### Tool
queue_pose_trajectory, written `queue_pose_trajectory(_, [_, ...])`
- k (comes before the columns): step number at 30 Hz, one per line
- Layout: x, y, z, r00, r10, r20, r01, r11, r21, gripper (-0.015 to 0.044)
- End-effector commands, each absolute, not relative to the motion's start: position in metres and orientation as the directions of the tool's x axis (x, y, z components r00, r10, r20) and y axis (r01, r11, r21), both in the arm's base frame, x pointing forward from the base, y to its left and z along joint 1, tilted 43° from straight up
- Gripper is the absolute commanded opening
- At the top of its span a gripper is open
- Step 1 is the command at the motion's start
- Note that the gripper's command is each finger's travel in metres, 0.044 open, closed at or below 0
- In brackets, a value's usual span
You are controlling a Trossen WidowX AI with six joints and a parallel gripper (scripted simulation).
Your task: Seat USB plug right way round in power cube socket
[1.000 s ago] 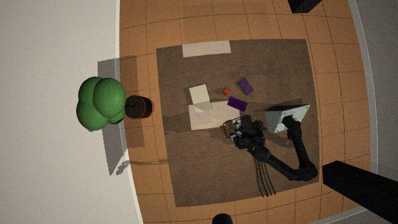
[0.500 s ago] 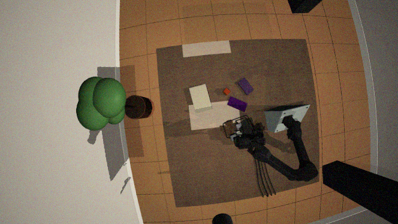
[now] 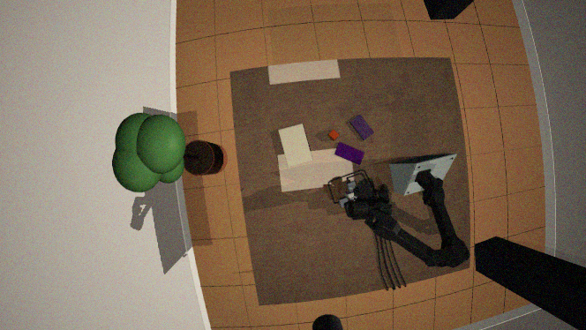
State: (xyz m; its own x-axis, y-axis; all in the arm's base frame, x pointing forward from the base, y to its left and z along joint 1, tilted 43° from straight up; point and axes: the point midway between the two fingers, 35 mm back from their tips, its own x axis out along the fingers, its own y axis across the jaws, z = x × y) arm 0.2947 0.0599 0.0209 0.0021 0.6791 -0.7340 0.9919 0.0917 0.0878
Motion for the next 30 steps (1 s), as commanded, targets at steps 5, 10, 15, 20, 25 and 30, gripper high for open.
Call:
queue_pose_trajectory(5, [0.295,0.055,0.025,0.004,0.676,-0.737,0.991,0.093,0.091,0.0])
queue_pose_trajectory(10, [0.295,0.053,0.027,0.004,0.676,-0.737,0.991,0.093,0.091,0.0])
queue_pose_trajectory(15, [0.295,0.05,0.03,0.004,0.676,-0.737,0.991,0.093,0.091,0.0])
queue_pose_trajectory(20, [0.295,0.048,0.032,0.004,0.676,-0.737,0.991,0.093,0.091,0.0])
queue_pose_trajectory(25, [0.295,0.047,0.034,0.004,0.676,-0.736,0.992,0.093,0.091,0.0])
queue_pose_trajectory(30, [0.295,0.048,0.033,0.003,0.678,-0.735,0.982,0.137,0.131,0.0])
